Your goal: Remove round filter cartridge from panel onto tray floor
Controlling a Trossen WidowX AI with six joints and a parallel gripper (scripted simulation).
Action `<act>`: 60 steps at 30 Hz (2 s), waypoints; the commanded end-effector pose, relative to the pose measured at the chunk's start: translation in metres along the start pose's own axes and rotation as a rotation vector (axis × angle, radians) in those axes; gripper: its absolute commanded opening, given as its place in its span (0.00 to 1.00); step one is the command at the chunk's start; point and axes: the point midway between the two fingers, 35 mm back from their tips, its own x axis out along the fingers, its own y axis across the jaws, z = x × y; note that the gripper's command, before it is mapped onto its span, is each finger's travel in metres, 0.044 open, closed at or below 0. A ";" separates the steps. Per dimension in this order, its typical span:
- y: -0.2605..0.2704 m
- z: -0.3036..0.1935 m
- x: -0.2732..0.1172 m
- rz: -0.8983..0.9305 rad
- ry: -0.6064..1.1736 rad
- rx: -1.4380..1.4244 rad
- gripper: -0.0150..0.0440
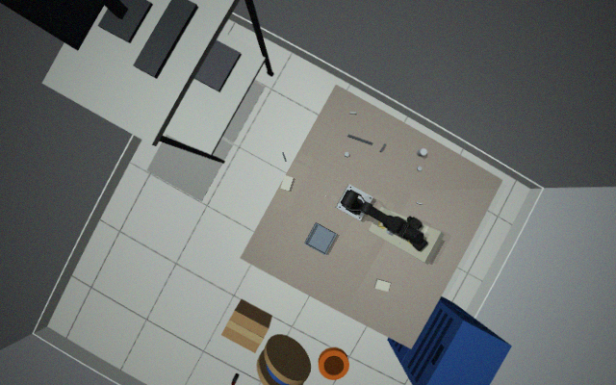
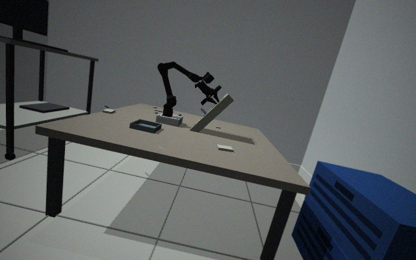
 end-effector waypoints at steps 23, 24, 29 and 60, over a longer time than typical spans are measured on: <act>-0.003 0.000 -0.051 0.000 0.005 -0.248 0.25; -0.002 0.000 -0.056 0.000 0.006 -0.244 0.25; 0.000 -0.001 -0.073 0.002 0.006 -0.227 0.25; 0.069 -0.019 -0.063 0.020 0.006 -0.231 0.34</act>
